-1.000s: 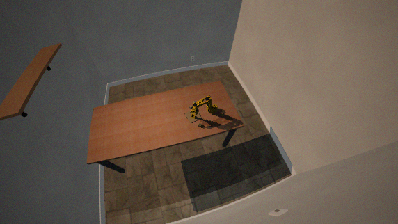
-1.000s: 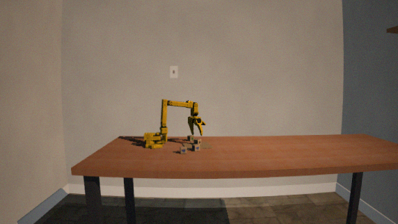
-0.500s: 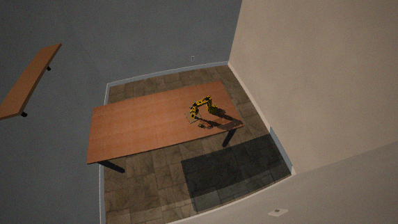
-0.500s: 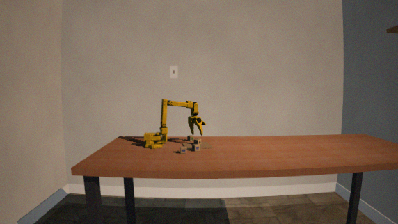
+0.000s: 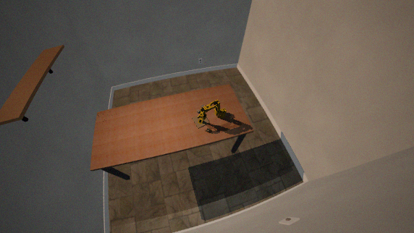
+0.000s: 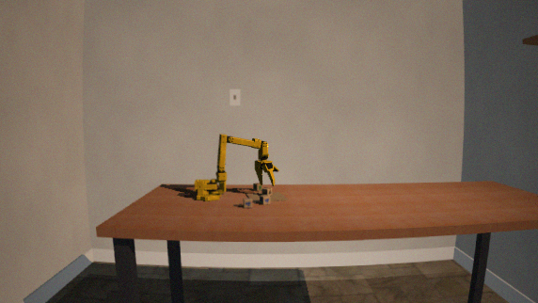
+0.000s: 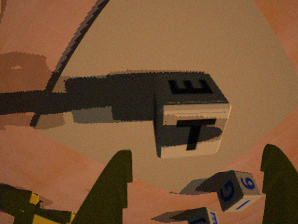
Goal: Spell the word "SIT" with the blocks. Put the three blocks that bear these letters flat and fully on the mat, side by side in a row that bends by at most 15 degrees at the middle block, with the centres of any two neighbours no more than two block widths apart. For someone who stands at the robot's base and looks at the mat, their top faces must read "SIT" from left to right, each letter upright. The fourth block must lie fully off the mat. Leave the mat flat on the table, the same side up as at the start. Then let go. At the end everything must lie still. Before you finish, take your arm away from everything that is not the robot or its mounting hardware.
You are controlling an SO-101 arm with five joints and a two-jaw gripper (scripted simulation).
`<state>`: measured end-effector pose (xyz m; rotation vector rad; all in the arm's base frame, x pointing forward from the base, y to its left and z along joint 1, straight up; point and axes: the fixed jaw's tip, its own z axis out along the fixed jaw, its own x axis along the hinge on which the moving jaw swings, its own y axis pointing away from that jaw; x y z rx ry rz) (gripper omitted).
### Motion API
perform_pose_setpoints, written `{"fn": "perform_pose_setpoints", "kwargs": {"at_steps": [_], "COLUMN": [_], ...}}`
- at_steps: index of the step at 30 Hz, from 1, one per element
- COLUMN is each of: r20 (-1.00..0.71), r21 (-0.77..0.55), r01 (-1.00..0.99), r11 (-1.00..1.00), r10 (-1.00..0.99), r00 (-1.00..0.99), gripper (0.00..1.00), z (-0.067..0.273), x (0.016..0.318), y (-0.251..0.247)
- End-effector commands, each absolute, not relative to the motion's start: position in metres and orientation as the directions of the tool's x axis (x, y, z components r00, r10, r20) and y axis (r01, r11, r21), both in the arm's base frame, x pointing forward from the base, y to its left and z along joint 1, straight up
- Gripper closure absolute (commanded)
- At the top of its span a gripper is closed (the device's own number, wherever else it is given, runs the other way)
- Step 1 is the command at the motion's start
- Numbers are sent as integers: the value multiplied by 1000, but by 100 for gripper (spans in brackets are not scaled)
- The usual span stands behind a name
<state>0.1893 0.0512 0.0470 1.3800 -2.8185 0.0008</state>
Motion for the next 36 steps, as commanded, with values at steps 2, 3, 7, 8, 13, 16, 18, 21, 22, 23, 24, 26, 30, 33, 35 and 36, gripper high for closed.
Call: {"fn": "perform_pose_setpoints", "kwargs": {"at_steps": [2,3,7,8,13,16,18,21,22,23,24,26,30,33,35,36], "r20": [-47,-47,-47,-47,-47,-47,-47,-47,-47,-47,-47,-47,-47,-47,-47,-47], "r21": [-38,-38,-38,-38,-38,-38,-38,-38,-38,-38,-38,-38,-38,-38,-38,-38], "r01": [-794,-794,-794,-794,-794,-794,-794,-794,-794,-794,-794,-794,-794,-794,-794,-794], "r11": [607,607,607,607,607,607,607,607,607,607,607,607,607,607,607,607], "r10": [-794,-794,-794,-794,-794,-794,-794,-794,-794,-794,-794,-794,-794,-794,-794,-794], "r00": [-606,-606,-606,-606,-606,-606,-606,-606,-606,-606,-606,-606,-606,-606,-606,-606], "gripper": [65,65,65,65,65,65,65,65,65,65,65,65,65,65,66,66], "z": [49,47,41,39,35,33,31,30,30,30,30,30,30,30,30,30], "x": [196,196,197,197,196,196,196,196,196,196,196,196,196,196,196,196], "y": [54,54,54,54,54,54,54,54,54,54,54,54,54,54,54,53]}}
